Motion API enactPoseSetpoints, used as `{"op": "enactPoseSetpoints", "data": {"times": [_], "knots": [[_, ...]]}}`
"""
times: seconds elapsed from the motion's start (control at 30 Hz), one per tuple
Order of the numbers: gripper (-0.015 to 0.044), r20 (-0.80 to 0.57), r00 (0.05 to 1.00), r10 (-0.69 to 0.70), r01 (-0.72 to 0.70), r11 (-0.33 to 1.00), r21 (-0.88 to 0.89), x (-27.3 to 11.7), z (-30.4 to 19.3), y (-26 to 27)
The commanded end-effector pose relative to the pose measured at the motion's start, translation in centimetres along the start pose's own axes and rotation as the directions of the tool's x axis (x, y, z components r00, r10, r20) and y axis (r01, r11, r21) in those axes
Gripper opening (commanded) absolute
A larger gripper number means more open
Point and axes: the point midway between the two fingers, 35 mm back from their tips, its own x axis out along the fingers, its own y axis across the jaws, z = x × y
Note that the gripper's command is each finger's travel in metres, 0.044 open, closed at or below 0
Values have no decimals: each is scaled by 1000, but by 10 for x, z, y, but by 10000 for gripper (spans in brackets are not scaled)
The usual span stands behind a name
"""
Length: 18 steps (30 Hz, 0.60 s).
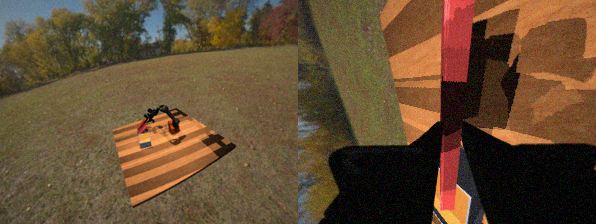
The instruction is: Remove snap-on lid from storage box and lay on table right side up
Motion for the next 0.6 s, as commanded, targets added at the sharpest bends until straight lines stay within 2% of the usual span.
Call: {"op": "enactPoseSetpoints", "data": {"times": [0.0,0.57], "knots": [[0,3,1000,5,-5,1000,-1,2,0,-1],[0,2,1000,5,-5,1000,-1,10,0,-11]]}}
